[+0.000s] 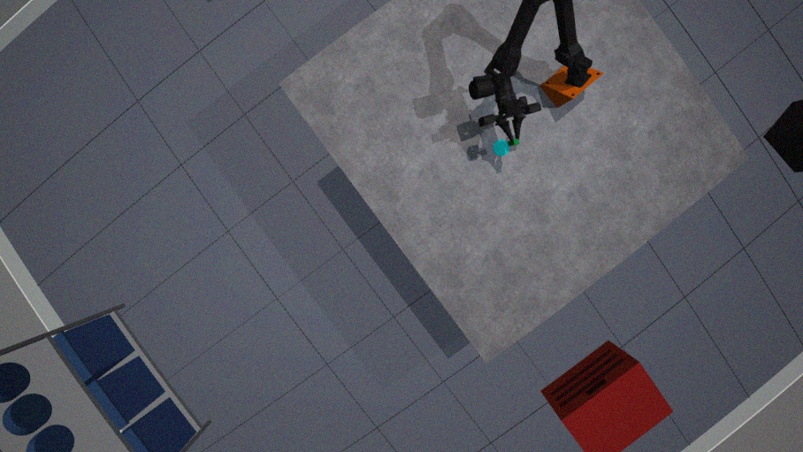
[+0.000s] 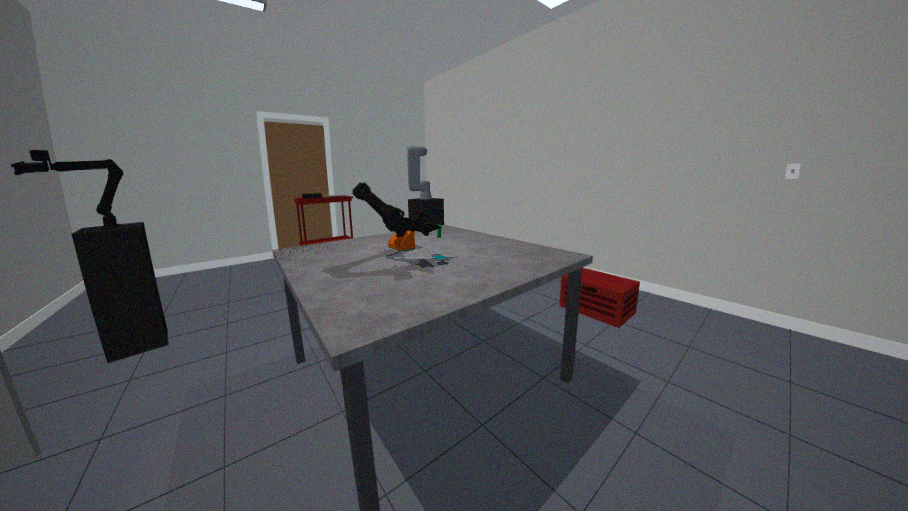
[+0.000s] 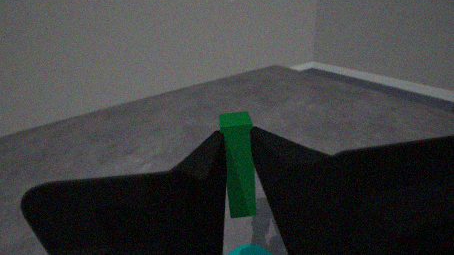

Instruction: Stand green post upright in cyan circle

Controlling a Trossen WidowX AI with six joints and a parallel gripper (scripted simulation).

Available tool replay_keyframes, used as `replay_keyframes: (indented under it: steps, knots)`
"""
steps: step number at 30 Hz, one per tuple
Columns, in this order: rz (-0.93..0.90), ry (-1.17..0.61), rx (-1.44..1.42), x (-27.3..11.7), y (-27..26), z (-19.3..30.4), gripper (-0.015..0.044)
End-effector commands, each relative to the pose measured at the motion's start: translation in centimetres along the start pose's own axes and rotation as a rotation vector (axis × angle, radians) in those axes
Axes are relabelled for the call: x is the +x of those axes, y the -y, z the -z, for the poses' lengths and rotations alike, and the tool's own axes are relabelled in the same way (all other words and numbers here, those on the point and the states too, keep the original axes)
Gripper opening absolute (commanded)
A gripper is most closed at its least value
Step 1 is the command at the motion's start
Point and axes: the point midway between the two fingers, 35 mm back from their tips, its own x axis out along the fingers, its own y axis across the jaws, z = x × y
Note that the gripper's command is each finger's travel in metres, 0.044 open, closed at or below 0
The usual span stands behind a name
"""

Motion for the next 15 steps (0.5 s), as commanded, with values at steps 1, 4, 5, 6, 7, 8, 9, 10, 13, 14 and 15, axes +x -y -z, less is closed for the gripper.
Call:
replay_keyframes:
  steps: [1,4,5,6,7,8,9,10,13,14,15]
  knots:
    - [0.012,0.029,-0.021,-0.26,-0.20,-0.12,0.0023]
    - [0.017,0.038,-0.028,-0.36,-0.20,-0.16,0.0023]
    - [0.017,0.038,-0.028,-0.36,-0.20,-0.16,0.0023]
    - [0.017,0.038,-0.028,-0.36,-0.20,-0.16,0.0023]
    - [0.017,0.038,-0.028,-0.36,-0.20,-0.16,0.0023]
    - [0.017,0.038,-0.028,-0.36,-0.20,-0.16,0.0023]
    - [0.017,0.038,-0.028,-0.36,-0.20,-0.16,0.0023]
    - [0.017,0.038,-0.028,-0.36,-0.20,-0.16,0.0023]
    - [0.017,0.038,-0.028,-0.36,-0.20,-0.16,0.0023]
    - [0.017,0.038,-0.028,-0.36,-0.20,-0.16,0.0023]
    - [0.017,0.038,-0.028,-0.36,-0.20,-0.16,0.0023]
